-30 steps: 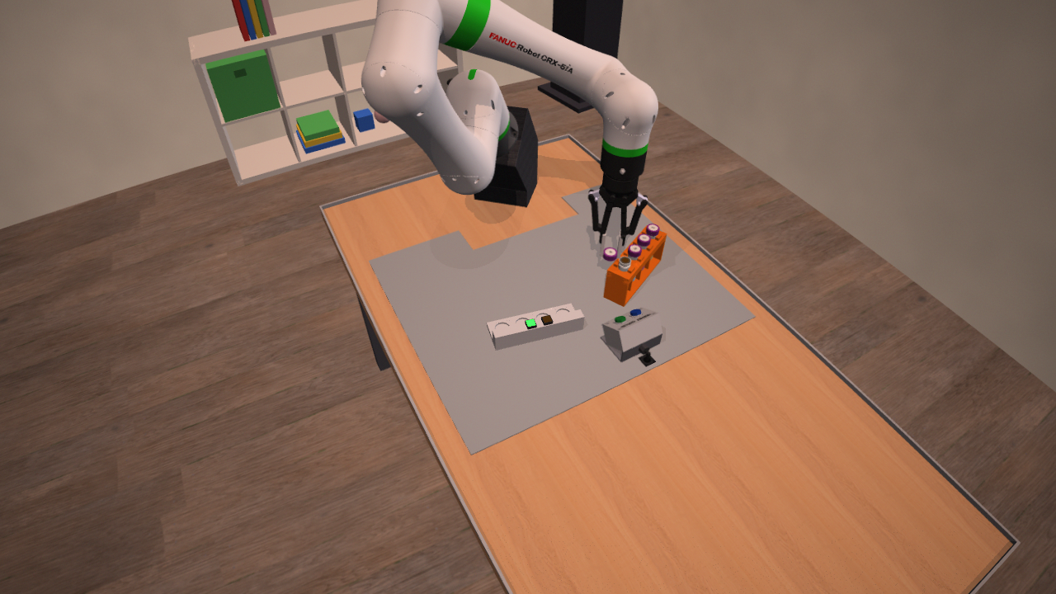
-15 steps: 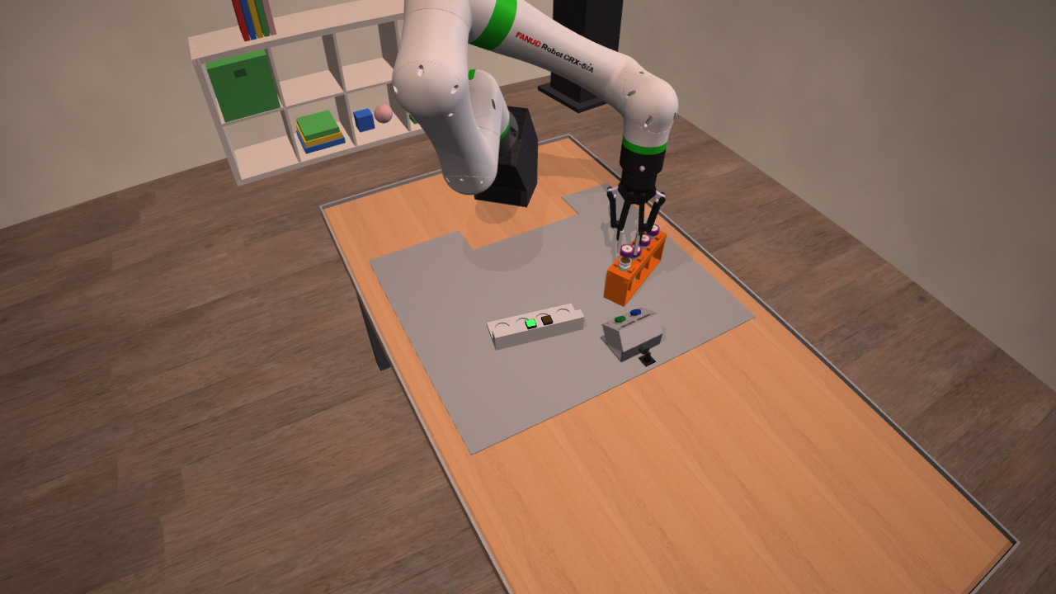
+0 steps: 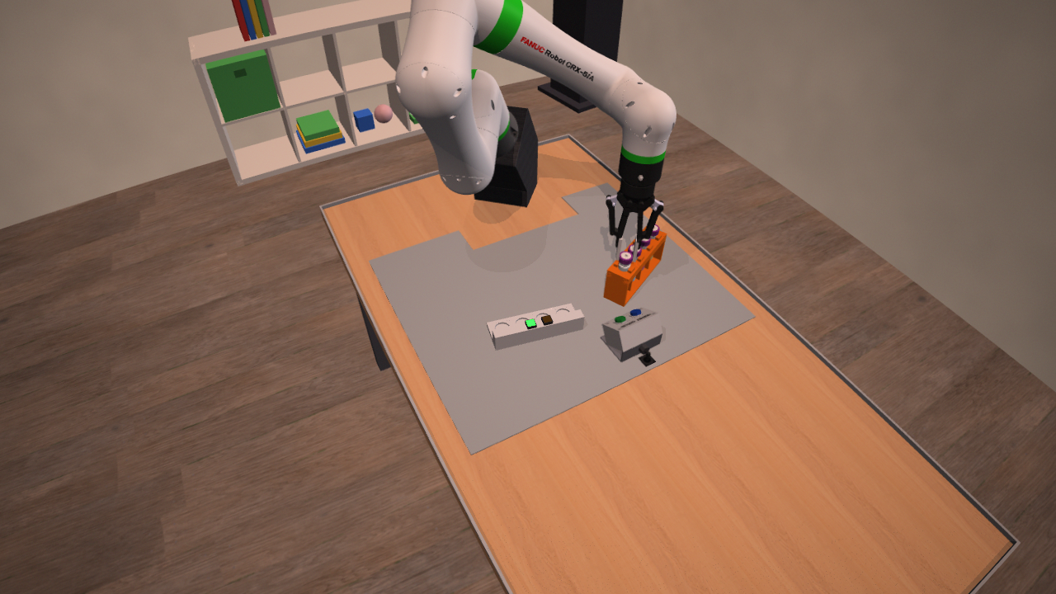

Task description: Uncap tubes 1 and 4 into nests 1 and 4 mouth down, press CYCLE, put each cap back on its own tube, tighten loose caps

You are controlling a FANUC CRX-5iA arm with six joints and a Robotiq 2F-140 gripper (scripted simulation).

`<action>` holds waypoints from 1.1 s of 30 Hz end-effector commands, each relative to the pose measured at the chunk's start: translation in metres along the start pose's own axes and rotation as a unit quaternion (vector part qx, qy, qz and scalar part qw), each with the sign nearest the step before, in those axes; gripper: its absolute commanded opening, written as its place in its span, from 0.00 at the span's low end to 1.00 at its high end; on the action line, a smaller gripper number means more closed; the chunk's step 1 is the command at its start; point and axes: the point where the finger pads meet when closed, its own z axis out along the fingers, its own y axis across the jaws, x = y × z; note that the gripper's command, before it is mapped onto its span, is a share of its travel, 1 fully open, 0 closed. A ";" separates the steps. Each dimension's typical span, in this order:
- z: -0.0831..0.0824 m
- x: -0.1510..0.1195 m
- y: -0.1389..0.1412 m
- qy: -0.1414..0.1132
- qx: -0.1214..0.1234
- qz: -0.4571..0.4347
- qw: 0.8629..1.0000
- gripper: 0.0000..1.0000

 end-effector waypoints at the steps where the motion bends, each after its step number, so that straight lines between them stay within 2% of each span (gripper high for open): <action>1: 0.000 0.000 0.000 0.000 0.000 0.000 1.000 0.00; 33: 0.010 0.000 0.000 0.000 0.000 0.000 1.000 0.00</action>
